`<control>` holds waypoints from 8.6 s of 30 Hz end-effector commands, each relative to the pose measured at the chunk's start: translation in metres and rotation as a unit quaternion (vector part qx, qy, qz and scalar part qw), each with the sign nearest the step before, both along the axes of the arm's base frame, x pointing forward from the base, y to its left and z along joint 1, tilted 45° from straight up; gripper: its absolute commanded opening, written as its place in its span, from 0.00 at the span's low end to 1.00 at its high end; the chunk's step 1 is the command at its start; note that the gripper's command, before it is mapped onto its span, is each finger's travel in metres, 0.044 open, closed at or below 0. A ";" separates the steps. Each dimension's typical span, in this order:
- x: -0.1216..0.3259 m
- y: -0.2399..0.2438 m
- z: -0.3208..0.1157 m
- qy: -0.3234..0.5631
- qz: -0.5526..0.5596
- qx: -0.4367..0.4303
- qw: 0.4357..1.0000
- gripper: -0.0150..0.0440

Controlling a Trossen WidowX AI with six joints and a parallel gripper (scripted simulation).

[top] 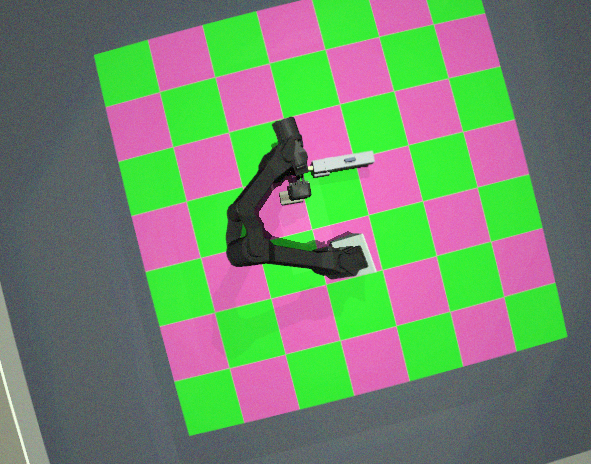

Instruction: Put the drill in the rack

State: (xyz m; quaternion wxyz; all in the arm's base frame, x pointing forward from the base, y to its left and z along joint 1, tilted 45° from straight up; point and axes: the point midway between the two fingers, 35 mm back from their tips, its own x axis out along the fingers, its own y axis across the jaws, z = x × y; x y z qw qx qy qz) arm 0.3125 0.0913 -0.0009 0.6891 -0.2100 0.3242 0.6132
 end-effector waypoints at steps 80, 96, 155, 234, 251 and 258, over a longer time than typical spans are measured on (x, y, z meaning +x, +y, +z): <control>0.011 0.036 0.043 0.001 0.002 -0.001 1.000 0.25; 0.011 0.044 0.053 0.001 0.002 -0.001 1.000 0.25; 0.003 0.027 0.069 0.001 0.002 -0.001 1.000 0.25; -0.026 0.022 0.084 0.002 0.002 -0.001 1.000 0.25; -0.054 0.031 0.093 0.003 0.002 -0.001 1.000 0.25; -0.062 0.033 0.094 0.003 0.002 -0.001 1.000 0.25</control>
